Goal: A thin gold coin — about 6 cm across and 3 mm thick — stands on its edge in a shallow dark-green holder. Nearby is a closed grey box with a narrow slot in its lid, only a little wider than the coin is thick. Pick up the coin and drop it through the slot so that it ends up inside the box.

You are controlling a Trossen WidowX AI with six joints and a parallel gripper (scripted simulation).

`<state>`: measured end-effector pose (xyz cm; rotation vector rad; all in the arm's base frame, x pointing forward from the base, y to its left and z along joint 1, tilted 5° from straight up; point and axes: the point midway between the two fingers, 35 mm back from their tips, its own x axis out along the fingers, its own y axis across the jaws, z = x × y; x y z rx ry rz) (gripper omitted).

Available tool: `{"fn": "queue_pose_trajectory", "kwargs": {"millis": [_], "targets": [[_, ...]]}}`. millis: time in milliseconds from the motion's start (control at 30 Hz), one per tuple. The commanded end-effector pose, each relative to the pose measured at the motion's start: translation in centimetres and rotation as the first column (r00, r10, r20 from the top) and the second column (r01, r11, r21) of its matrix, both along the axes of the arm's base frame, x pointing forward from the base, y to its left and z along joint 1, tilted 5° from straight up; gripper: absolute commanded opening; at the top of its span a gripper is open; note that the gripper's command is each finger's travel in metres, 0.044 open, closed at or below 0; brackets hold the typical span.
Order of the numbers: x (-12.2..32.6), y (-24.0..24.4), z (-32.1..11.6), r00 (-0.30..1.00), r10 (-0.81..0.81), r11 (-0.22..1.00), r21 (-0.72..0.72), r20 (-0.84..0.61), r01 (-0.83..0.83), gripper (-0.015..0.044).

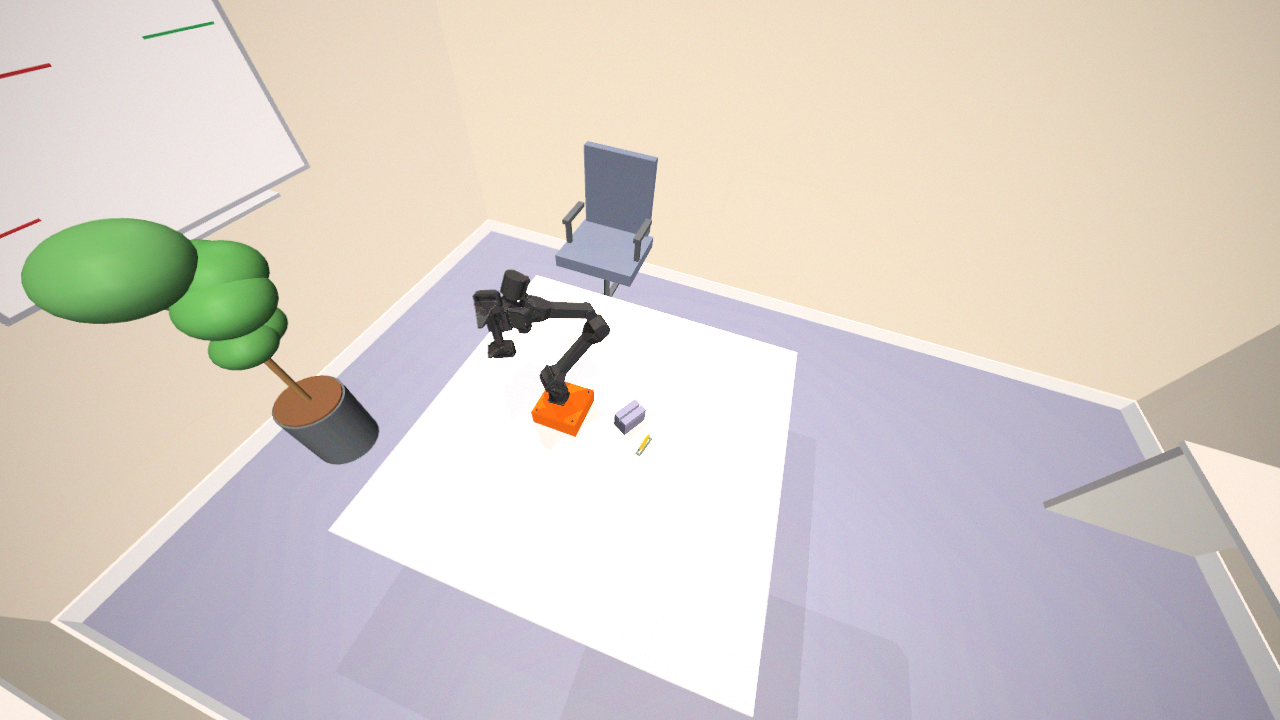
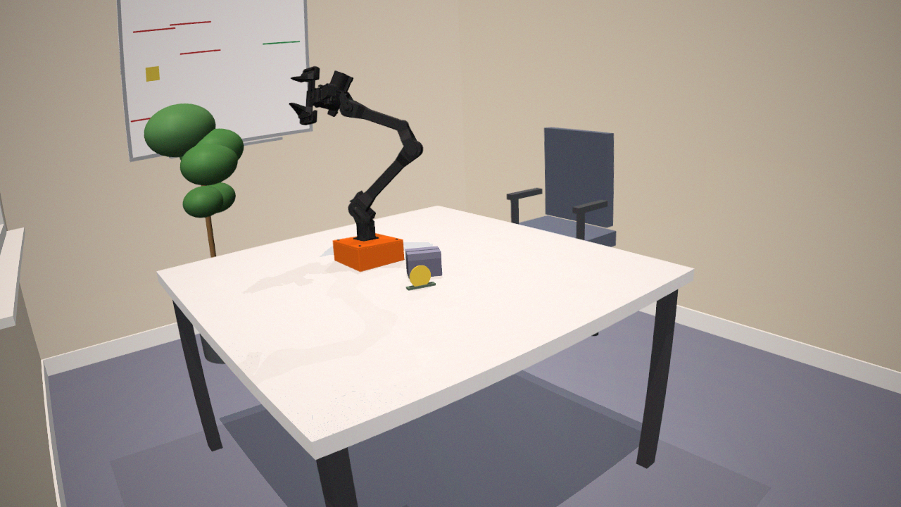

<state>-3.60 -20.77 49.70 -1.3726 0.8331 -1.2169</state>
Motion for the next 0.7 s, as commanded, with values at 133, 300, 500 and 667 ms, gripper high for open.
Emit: {"fn": "queue_pose_trajectory", "kwargs": {"millis": [133, 300, 500, 667], "targets": [[0.6, -2.9, -1.4, 0.993, 0.082, 0.994, 0.071, 0.087, -0.088, 0.0269], [3.1, -7.0, -4.2, 0.966, 0.181, 0.956, 0.199, 0.183, -0.216, 0.0161], [8.6, -11.0, -8.2, 0.923, 0.286, 0.854, 0.368, 0.257, -0.367, 0.0161], [14.7, -12.6, -12.3, 0.887, 0.368, 0.720, 0.518, 0.279, -0.462, 0.0161]]}}
